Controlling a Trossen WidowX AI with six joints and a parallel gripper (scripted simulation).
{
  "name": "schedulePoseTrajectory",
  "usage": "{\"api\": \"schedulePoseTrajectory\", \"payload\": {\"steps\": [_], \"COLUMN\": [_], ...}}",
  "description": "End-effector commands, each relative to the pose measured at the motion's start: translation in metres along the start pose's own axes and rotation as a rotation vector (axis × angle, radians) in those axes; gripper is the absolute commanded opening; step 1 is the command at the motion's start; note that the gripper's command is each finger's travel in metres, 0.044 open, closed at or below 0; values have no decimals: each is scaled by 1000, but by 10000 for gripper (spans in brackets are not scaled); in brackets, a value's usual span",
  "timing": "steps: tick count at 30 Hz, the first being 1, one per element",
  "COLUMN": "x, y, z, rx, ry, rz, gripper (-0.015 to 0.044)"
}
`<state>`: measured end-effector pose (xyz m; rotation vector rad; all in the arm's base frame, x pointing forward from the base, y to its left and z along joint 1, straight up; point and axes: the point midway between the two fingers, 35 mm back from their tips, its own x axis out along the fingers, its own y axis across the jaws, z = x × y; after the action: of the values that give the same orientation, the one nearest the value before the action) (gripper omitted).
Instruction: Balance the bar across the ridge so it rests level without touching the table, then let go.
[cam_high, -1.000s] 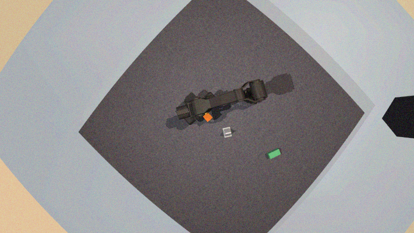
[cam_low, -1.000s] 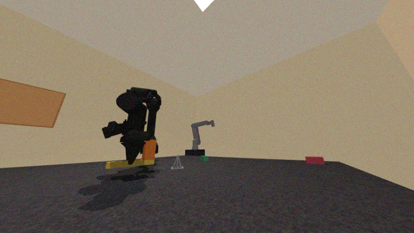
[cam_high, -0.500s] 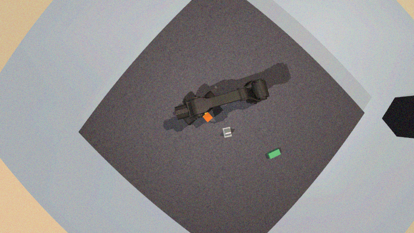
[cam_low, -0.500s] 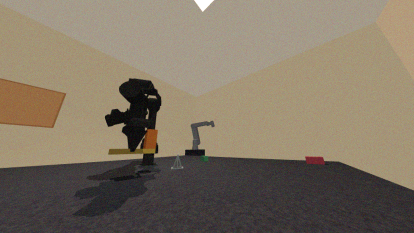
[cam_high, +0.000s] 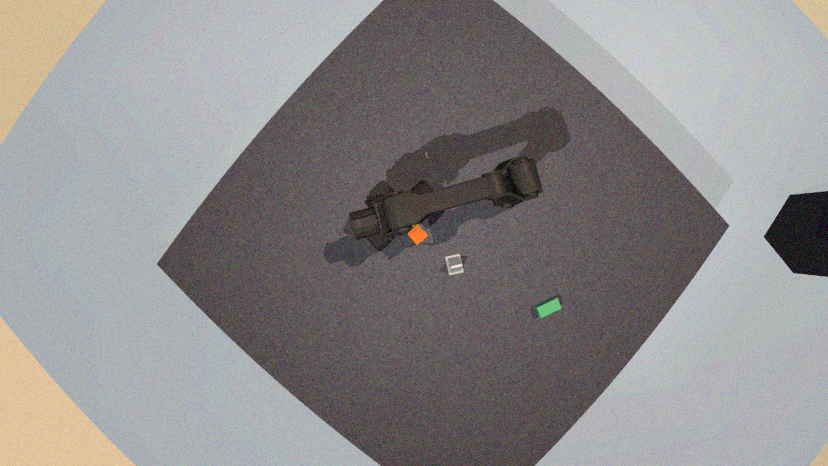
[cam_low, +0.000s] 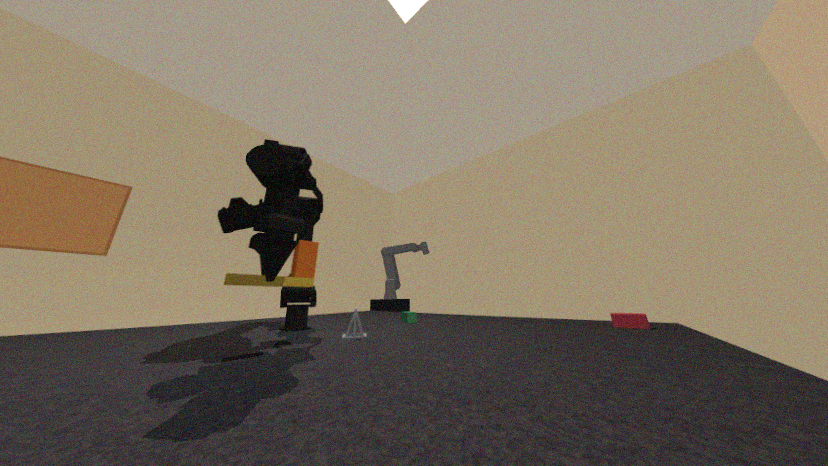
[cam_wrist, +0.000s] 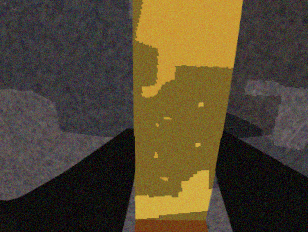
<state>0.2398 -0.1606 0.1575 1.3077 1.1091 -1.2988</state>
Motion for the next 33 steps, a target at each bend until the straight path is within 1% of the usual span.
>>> {"api": "schedulePoseTrajectory", "payload": {"steps": [1,17,33], "x": [-4,-6,-7], "y": [1,0,-18], "z": [-10,-72,-131], "rx": [26,214,403], "ry": [5,11,16], "rz": [-1,-2,-6], "gripper": [0,0,0]}}
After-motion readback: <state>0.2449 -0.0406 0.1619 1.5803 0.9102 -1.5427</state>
